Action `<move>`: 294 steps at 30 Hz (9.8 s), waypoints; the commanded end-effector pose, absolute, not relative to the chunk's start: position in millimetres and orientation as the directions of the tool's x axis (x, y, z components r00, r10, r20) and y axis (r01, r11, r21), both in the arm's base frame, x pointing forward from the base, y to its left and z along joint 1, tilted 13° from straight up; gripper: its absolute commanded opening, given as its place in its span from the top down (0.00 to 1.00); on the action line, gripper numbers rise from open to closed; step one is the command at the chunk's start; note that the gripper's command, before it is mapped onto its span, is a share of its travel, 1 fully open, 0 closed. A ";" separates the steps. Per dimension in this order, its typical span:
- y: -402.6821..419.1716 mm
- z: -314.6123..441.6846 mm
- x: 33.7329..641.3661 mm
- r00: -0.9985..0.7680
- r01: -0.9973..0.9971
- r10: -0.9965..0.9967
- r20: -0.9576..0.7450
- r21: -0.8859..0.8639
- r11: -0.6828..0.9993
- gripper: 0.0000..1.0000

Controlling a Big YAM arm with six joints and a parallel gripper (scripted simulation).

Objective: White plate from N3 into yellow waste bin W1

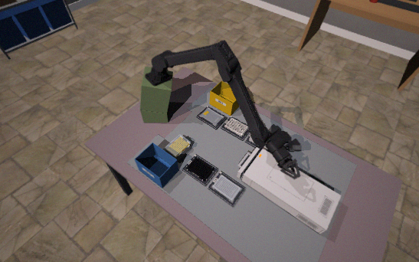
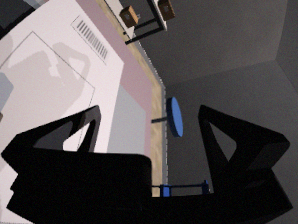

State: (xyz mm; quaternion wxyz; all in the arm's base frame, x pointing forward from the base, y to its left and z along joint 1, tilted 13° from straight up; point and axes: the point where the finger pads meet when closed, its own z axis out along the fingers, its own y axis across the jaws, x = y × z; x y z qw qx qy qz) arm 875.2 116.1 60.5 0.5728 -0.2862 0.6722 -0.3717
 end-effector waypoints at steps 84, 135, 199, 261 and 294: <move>71.1 63.8 670.2 -0.633 -0.365 -0.484 -0.604 -0.318 0.875 1.00; 58.3 32.0 458.2 -0.952 -0.205 -0.175 -0.249 0.097 0.974 1.00; 182.3 2.5 429.9 -0.963 -0.194 -0.161 -0.216 0.143 0.971 0.00; 285.5 -59.6 443.2 -0.966 -0.190 -0.158 -0.205 0.148 0.971 0.00; 294.2 -98.0 447.8 -0.965 -0.195 -0.163 -0.205 0.148 0.970 0.00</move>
